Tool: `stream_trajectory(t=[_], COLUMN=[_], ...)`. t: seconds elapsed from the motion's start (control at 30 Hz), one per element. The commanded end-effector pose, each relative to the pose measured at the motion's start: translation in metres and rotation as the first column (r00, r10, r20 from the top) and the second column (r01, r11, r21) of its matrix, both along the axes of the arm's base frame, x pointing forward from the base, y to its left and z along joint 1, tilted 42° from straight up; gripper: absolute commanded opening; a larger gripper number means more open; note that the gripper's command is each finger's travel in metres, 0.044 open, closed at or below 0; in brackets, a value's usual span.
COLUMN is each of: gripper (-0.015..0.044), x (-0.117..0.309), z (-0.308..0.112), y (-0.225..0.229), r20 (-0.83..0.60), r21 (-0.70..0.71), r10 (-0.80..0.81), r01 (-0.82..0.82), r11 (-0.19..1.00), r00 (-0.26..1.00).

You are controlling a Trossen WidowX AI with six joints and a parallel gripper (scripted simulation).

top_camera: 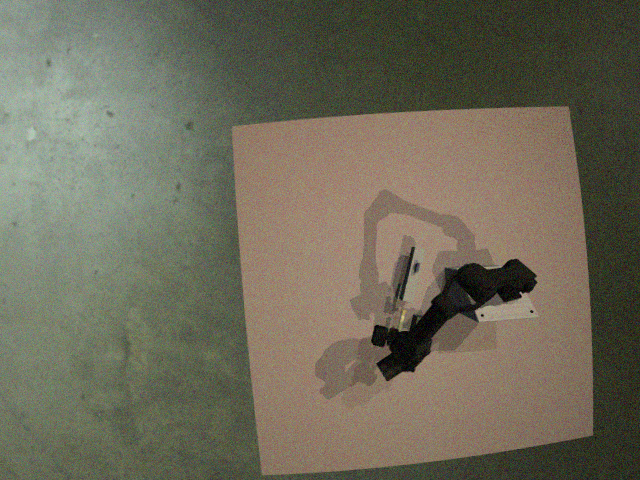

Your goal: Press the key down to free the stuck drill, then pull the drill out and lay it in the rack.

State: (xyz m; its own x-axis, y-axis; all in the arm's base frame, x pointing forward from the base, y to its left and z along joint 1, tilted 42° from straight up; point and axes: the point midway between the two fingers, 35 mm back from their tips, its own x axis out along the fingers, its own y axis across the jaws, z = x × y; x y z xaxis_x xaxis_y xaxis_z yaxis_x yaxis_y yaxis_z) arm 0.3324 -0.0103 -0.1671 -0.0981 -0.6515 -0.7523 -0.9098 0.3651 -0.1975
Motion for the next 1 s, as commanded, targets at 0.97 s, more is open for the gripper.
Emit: stream_trajectory(t=[0.97], gripper=[0.0], x=[0.0], z=[0.0105], y=[0.0051], r20=[0.003], r21=[0.003], r10=[0.0], r01=[0.0], r11=[1.0], r00=[1.0])
